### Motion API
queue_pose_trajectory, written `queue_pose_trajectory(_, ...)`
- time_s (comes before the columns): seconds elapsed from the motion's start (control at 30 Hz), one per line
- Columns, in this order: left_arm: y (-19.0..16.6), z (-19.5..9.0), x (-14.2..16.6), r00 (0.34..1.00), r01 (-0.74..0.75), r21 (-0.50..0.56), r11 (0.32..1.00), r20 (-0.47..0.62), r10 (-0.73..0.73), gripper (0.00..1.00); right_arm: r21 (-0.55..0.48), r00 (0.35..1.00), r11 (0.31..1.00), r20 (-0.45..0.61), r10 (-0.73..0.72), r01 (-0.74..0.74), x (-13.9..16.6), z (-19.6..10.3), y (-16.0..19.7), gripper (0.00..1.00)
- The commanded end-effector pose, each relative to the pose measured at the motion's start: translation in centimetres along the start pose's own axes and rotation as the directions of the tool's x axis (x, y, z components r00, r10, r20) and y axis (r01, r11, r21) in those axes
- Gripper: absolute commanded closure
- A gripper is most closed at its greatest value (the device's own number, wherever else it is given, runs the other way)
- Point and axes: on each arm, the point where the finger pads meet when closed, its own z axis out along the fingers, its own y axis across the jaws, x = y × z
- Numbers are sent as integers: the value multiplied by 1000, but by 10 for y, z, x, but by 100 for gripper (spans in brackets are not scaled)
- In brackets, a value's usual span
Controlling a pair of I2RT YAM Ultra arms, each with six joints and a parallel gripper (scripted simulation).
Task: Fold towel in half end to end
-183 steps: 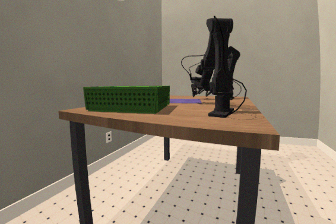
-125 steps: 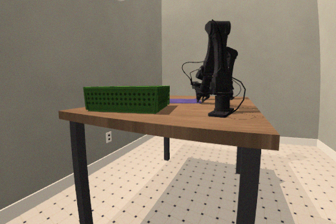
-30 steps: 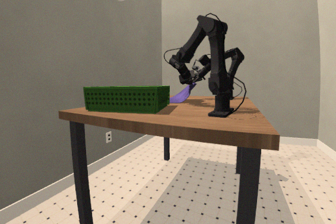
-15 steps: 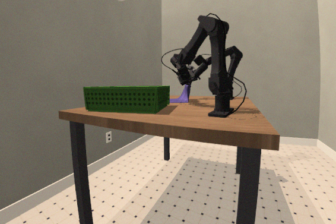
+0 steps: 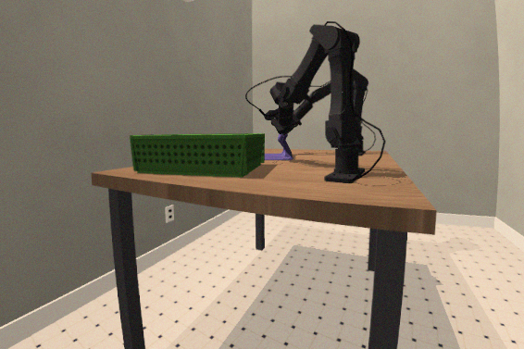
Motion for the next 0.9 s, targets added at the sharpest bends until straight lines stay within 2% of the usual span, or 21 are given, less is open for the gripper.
queue_pose_trajectory(0.0,19,2,-32,995,35,-83,996,92,-27,100,-61,999,997,31,-36,38,-24,4,17,100)
queue_pose_trajectory(0.03,38,1,-37,999,11,-62,998,43,-8,100,-32,997,999,69,20,-18,-38,19,26,100)
queue_pose_trajectory(0.2,30,4,-35,999,-1,-52,999,35,3,100,-32,997,999,69,20,-18,-38,19,26,100)
queue_pose_trajectory(0.23,59,-2,-48,999,-4,-65,998,35,7,100,-17,993,997,96,72,-71,-54,35,31,100)
queue_pose_trajectory(0.33,59,-2,-48,999,-4,-65,998,35,7,100,-17,993,997,96,72,-71,-54,35,31,100)
queue_pose_trajectory(0.37,80,-4,-55,1000,9,-94,996,31,-6,100,5,989,995,110,99,-100,-72,53,25,100)
queue_pose_trajectory(0.47,80,-4,-55,1000,9,-94,996,31,-6,100,5,989,995,110,99,-100,-72,53,25,100)
queue_pose_trajectory(0.5,100,-5,-61,999,28,-153,988,43,-22,100,-9,988,995,115,101,-100,-79,69,29,100)
queue_pose_trajectory(0.67,96,-3,-60,999,22,-146,989,38,-16,100,-9,989,995,115,97,-97,-79,69,29,100)
queue_pose_trajectory(0.7,106,2,-72,995,68,-200,977,88,-51,100,-50,994,997,87,64,-60,-84,85,32,100)
queue_pose_trajectory(0.73,106,2,-72,992,90,-226,970,102,-68,100,-50,994,997,87,64,-60,-84,85,32,100)
queue_pose_trajectory(0.8,105,1,-71,993,90,-226,970,101,-69,100,-50,994,997,87,64,-60,-84,85,32,100)
queue_pose_trajectory(0.83,122,8,-73,990,126,-279,952,95,-104,100,-65,996,997,75,49,-44,-93,101,31,100)
queue_pose_trajectory(0.87,124,6,-75,989,129,-281,951,106,-102,100,-65,996,997,75,49,-44,-93,101,31,100)
